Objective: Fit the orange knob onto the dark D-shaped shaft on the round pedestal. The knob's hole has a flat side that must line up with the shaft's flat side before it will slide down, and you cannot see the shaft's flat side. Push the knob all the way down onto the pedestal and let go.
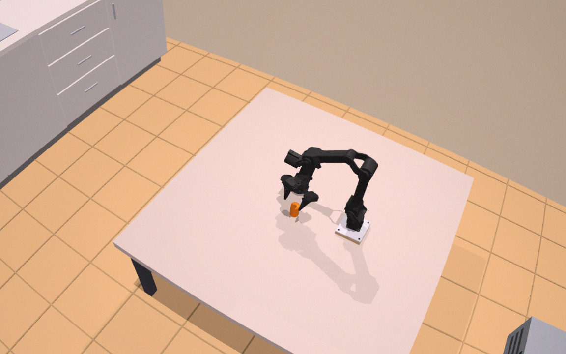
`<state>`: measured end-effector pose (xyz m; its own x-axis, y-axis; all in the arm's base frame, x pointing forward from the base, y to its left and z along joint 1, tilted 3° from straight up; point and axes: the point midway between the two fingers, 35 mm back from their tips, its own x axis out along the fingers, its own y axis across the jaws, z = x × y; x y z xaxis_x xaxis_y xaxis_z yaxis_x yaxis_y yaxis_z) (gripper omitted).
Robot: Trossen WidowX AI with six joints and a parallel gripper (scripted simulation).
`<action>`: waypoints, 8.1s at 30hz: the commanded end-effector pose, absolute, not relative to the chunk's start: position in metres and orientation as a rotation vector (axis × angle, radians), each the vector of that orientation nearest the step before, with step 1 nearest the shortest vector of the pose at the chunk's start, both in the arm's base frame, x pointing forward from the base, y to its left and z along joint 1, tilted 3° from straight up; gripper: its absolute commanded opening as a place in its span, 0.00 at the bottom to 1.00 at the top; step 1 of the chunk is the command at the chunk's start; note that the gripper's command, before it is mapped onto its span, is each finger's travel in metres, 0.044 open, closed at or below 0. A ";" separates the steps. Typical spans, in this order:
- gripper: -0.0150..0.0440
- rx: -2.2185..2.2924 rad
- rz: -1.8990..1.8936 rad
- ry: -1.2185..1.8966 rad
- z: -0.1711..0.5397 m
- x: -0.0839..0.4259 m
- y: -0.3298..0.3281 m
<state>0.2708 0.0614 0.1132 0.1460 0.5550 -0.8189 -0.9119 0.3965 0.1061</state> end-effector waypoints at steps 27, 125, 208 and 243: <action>1.00 -0.228 0.272 1.485 0.152 0.264 0.051; 0.49 0.184 -0.113 1.504 0.035 0.272 0.055; 0.25 0.177 -0.123 1.502 0.130 0.308 -0.078; 0.25 0.178 -0.127 1.500 0.097 0.311 -0.101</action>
<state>0.3110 -0.1023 0.0978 0.0692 0.0227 -0.9973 0.1912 0.9809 0.0356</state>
